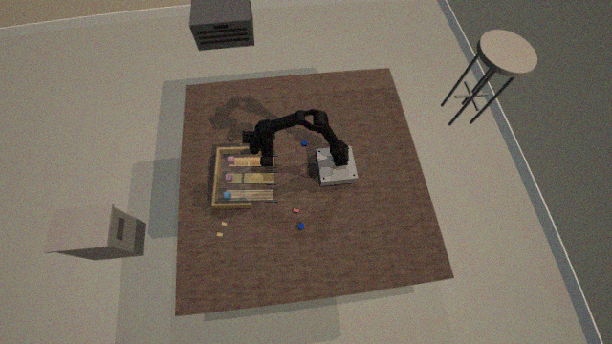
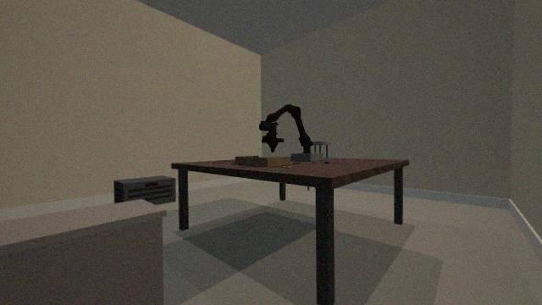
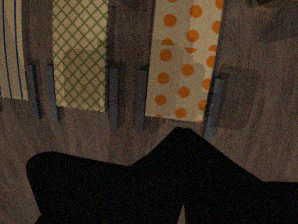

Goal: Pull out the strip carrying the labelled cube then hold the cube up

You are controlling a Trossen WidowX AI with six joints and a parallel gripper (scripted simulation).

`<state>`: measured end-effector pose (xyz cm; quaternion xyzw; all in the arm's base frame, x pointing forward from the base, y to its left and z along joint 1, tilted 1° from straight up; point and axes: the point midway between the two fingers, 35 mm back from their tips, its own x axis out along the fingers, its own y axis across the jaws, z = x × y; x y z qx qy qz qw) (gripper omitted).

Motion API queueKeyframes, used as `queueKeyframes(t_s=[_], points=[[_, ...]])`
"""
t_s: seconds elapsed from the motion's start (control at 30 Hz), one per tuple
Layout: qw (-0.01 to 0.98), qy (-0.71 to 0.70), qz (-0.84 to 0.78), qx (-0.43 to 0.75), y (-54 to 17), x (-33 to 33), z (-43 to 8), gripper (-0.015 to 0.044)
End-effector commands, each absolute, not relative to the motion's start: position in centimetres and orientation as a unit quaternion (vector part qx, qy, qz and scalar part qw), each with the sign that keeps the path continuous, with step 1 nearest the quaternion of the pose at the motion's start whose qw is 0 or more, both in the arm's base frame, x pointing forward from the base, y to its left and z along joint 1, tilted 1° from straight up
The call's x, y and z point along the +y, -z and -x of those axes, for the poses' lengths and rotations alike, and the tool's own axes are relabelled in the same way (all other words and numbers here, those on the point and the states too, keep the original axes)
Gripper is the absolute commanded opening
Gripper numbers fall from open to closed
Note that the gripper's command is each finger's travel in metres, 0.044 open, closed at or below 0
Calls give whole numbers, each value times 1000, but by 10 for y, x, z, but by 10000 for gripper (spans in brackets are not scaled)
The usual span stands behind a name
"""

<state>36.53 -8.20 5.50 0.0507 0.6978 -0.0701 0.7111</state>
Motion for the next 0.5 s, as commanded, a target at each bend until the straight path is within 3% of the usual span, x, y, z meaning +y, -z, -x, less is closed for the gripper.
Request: queueKeyframes(t_s=[0.0, 0.47], points=[[710, 67, -50, 699, -55, -82, -368, 0], [710, 67, -50, 699, -32, -83, -372, 0]])
